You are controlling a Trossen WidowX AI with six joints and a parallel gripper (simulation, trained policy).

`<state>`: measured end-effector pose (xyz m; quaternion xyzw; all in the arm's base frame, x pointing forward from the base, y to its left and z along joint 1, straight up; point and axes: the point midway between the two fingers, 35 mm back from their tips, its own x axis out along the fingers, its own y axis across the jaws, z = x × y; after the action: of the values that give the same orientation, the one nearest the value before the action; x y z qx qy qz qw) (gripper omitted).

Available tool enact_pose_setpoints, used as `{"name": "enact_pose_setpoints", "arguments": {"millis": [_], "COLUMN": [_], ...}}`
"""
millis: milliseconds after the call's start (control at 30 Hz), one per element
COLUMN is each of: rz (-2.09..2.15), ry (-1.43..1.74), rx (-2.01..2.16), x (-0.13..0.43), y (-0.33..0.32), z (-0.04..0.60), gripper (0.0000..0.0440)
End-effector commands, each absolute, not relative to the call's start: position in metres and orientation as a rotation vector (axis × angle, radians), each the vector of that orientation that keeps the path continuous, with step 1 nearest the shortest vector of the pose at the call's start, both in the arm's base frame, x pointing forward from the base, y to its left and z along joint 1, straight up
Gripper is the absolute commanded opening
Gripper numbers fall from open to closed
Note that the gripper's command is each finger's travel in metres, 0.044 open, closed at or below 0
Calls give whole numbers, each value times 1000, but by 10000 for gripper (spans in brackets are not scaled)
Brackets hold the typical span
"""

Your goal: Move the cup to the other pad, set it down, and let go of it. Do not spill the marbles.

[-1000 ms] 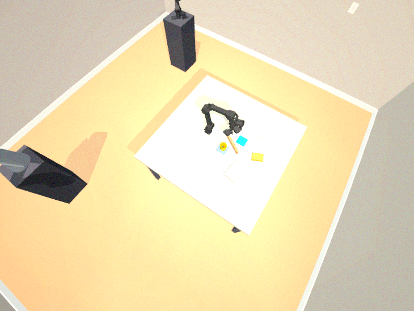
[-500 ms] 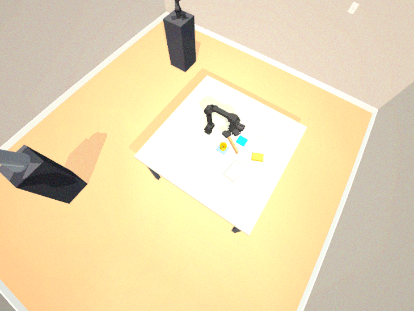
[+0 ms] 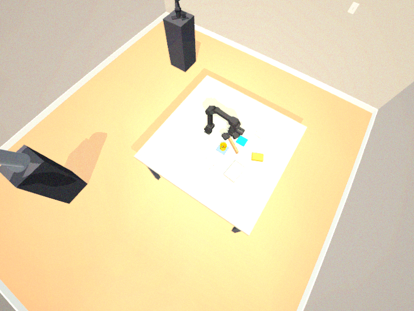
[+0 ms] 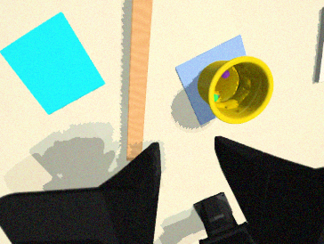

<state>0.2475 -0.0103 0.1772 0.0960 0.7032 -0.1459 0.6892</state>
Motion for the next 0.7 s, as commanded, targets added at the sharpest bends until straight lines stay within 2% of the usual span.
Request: {"name": "enact_pose_setpoints", "arguments": {"millis": [0,667], "rz": [-337,-329], "ry": [1596,1682], "rx": [205,171], "x": [246,243], "y": [-15,-38], "z": [169,129], "gripper": [182,197]}}
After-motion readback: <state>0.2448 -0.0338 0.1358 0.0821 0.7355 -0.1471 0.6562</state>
